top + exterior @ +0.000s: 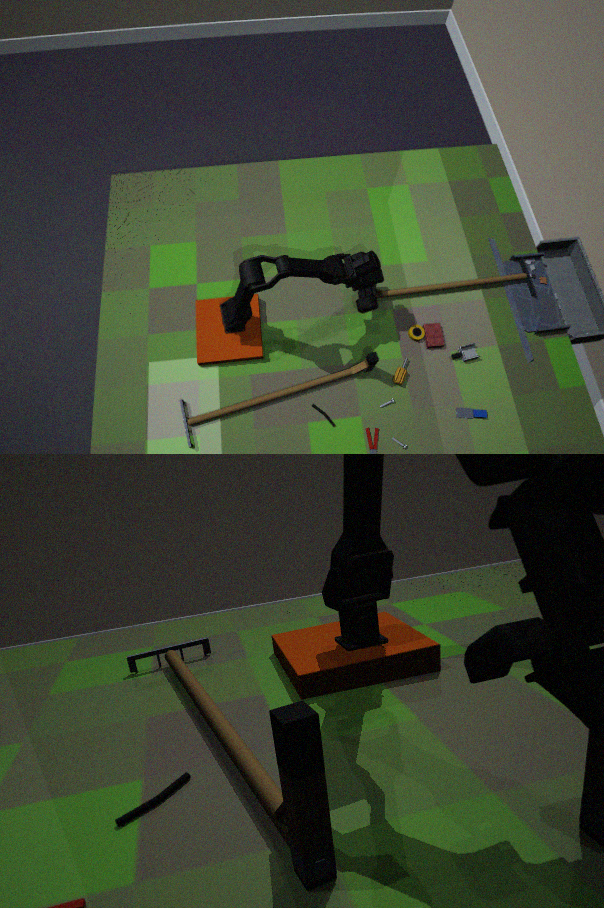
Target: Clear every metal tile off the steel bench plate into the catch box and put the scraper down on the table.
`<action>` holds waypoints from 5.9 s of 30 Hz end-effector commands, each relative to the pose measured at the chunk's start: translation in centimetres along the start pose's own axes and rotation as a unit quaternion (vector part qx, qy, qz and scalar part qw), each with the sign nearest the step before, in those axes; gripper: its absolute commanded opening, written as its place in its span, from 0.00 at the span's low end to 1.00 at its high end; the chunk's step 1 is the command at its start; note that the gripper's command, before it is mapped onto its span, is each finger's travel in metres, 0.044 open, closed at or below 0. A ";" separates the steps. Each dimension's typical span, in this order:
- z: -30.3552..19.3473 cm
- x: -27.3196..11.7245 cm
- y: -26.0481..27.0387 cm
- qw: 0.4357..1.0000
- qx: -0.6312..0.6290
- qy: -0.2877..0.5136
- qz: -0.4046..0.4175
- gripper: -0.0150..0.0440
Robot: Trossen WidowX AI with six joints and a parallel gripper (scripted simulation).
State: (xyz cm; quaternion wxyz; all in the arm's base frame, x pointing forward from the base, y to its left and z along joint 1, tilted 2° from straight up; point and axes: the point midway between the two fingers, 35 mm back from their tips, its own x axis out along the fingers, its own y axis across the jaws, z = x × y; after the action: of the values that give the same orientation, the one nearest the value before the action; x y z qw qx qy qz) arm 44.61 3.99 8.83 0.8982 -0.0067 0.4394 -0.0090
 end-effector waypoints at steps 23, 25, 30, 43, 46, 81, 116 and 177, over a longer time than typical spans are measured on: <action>3.2 1.3 0.0 1.000 -0.002 -0.010 0.002 0.25; 3.4 1.5 0.0 1.000 -0.002 -0.011 0.002 0.25; 3.9 1.8 -0.1 1.000 -0.002 -0.011 0.002 0.25; 5.1 2.7 -0.2 1.000 -0.002 -0.012 0.002 0.25; 5.3 2.9 -0.2 1.000 -0.002 -0.012 0.002 0.25; 6.4 4.5 -0.4 1.000 -0.001 -0.006 0.001 0.25; 4.6 1.9 -0.2 1.000 -0.001 -0.008 0.001 0.25; -0.3 -2.8 0.2 1.000 -0.001 -0.009 0.002 0.25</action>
State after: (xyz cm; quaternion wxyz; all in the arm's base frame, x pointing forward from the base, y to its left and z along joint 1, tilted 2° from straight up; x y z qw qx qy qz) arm 42.77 4.12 10.12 0.8969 -0.0087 0.4421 -0.0066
